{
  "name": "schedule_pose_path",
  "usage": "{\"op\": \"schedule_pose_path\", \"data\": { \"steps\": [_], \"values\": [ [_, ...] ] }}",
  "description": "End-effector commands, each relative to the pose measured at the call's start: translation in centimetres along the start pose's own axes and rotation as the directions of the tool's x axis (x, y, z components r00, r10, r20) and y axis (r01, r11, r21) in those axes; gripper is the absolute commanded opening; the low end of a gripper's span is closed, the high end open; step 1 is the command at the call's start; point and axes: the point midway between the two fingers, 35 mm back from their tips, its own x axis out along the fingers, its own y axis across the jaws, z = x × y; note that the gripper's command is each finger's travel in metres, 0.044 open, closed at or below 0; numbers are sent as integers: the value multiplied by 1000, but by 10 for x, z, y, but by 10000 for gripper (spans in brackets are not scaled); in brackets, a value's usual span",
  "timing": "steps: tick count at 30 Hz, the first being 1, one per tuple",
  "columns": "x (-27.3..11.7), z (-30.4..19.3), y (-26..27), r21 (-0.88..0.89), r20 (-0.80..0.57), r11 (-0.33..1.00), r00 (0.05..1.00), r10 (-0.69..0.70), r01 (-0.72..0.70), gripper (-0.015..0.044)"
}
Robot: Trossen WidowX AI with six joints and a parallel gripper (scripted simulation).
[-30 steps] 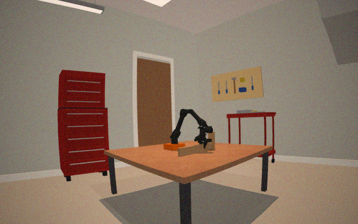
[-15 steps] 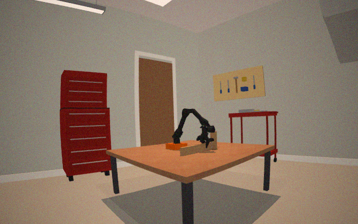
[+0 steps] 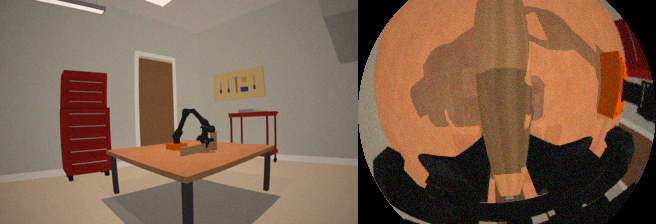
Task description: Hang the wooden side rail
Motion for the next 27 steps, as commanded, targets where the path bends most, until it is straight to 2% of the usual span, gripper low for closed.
{"op": "schedule_pose_path", "data": {
  "steps": [1,27],
  "values": [
    [0,0,0,1,1,1000,1000,3,-3,0],
    [-4,0,0,2,3,1000,1000,5,-5,0]
  ]
}}
